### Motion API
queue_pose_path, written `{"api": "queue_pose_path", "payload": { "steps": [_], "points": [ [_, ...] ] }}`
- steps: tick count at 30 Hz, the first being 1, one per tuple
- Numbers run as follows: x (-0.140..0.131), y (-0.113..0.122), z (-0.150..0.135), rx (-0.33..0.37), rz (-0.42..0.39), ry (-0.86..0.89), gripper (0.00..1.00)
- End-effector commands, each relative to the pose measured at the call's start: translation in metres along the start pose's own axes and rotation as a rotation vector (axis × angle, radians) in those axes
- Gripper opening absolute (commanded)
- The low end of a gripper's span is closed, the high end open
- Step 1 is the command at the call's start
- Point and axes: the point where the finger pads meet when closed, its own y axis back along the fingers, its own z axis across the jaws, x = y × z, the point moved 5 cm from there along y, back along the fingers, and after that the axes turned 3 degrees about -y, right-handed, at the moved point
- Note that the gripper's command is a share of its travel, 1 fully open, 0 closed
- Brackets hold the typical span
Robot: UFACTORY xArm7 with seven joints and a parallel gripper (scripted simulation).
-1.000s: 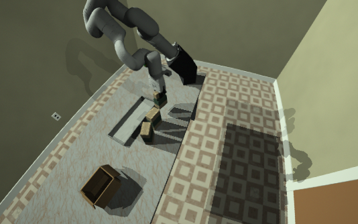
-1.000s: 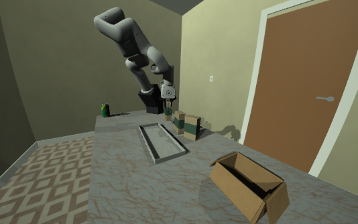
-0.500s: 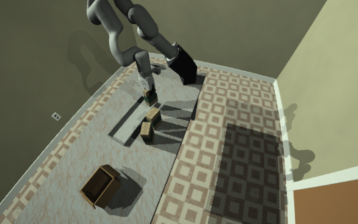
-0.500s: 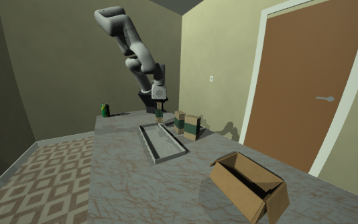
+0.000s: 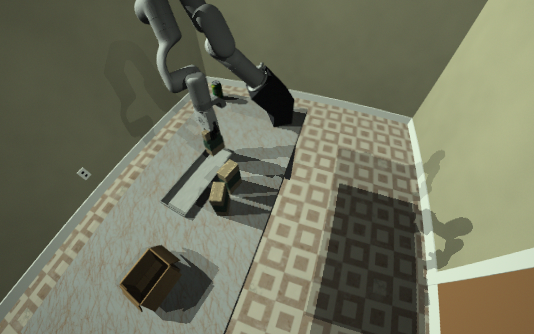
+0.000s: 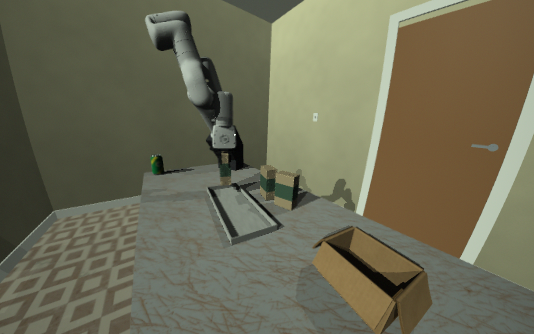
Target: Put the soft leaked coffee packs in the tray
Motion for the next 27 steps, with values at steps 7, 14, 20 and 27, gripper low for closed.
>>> {"api": "queue_pose_path", "payload": {
  "steps": [7, 14, 20, 27],
  "points": [
    [-0.003, 0.001, -0.005, -0.005, 0.010, 0.004, 0.24],
    [-0.003, 0.001, -0.005, -0.005, 0.010, 0.004, 0.24],
    [-0.003, -0.003, -0.005, -0.005, 0.010, 0.004, 0.24],
    [-0.003, -0.011, -0.005, -0.005, 0.010, 0.004, 0.24]
  ]
}}
